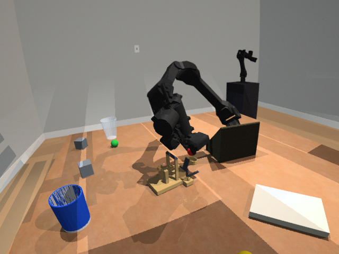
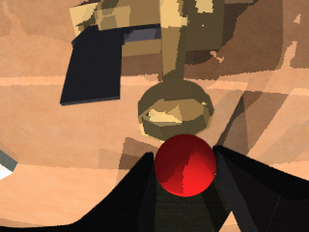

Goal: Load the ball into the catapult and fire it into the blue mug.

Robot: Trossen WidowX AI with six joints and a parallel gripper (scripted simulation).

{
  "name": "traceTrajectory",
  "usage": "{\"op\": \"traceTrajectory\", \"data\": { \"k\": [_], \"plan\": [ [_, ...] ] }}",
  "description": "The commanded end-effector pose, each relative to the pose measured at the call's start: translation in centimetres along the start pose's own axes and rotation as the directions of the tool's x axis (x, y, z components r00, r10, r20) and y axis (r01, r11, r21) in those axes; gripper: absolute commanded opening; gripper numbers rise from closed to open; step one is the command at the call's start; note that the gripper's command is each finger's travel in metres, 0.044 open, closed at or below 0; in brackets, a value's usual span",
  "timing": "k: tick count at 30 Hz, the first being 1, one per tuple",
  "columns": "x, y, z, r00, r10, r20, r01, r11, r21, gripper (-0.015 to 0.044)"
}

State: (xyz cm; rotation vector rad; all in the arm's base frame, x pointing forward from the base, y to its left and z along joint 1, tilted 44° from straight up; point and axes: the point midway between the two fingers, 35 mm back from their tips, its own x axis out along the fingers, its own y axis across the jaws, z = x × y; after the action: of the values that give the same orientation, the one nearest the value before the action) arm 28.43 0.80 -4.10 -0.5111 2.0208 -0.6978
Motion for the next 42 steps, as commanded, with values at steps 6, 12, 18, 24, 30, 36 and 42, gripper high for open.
{"op": "traceTrajectory", "data": {
  "k": [6,12,18,24,30,36,42],
  "plan": [
    [1.5,0.0,0.3,1.000,-0.011,-0.008,0.011,1.000,-0.009,0.0000],
    [1.0,0.0,0.5,1.000,0.000,0.002,0.000,1.000,0.001,0.0000],
    [1.0,0.0,0.5,1.000,0.000,0.002,0.000,1.000,0.001,0.0053],
    [1.0,0.0,0.5,1.000,0.000,0.002,0.000,1.000,0.001,0.0210],
    [-5.2,0.1,-1.7,0.994,0.036,0.101,-0.032,0.999,-0.044,0.0367],
    [-9.3,0.0,-4.0,0.984,0.067,0.167,-0.053,0.995,-0.084,0.0440],
    [-8.4,1.5,0.5,0.958,0.099,0.268,-0.069,0.990,-0.120,0.0440]
  ]
}}
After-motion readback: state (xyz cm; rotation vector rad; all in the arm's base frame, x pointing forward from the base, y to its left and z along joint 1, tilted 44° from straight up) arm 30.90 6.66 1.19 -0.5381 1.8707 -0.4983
